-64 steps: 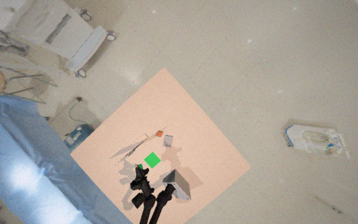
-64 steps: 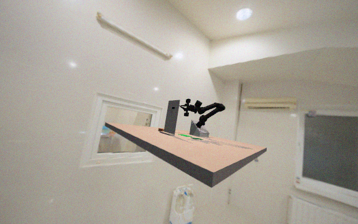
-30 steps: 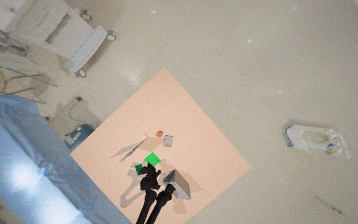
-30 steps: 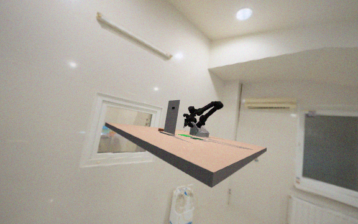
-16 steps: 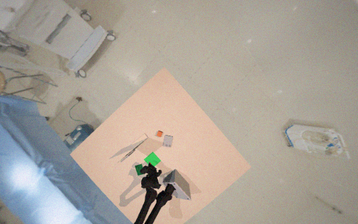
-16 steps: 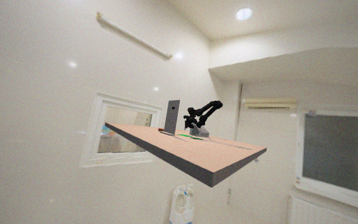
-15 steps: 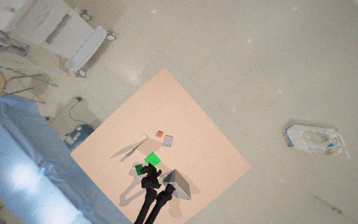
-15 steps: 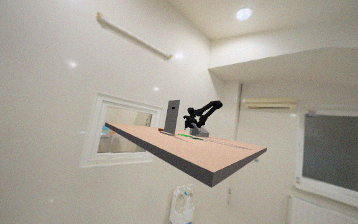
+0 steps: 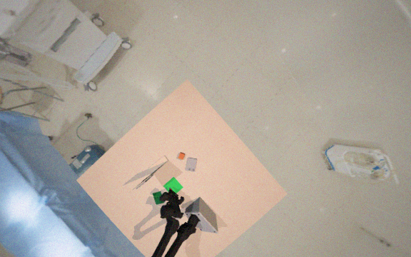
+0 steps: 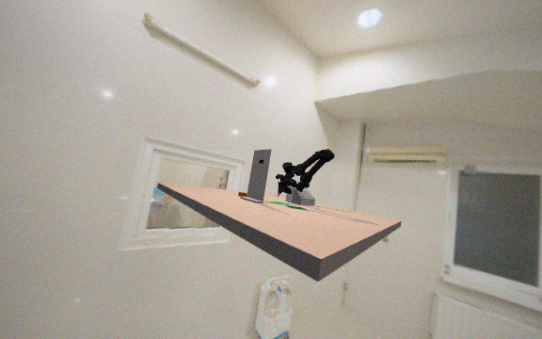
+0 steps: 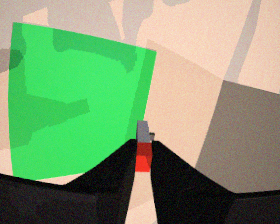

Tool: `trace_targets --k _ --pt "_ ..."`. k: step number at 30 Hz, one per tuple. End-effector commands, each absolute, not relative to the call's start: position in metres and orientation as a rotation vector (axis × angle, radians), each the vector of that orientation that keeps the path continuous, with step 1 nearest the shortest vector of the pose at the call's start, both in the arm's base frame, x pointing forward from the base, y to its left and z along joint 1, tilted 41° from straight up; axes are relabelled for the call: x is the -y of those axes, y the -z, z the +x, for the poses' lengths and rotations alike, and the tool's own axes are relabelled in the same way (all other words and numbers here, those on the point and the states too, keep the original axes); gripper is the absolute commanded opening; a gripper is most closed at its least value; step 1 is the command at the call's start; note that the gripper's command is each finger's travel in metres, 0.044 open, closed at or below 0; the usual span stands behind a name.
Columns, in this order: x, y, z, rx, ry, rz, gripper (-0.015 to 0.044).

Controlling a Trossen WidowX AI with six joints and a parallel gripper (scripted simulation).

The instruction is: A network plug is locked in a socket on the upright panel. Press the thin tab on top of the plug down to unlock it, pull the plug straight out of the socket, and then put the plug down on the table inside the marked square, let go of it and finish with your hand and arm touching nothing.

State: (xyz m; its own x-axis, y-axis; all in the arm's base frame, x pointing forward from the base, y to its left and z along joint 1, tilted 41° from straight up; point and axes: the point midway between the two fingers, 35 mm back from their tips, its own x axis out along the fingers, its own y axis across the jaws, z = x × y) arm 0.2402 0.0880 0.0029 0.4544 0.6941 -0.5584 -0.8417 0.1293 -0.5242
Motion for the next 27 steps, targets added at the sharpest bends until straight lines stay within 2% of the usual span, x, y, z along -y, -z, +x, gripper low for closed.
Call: trace_targets --k 1,27 --pt "-0.089 0.003 0.238 -0.212 -1.128 -0.896 0.0" --pt "-0.102 0.018 0.235 -0.212 -1.128 -0.896 0.0"
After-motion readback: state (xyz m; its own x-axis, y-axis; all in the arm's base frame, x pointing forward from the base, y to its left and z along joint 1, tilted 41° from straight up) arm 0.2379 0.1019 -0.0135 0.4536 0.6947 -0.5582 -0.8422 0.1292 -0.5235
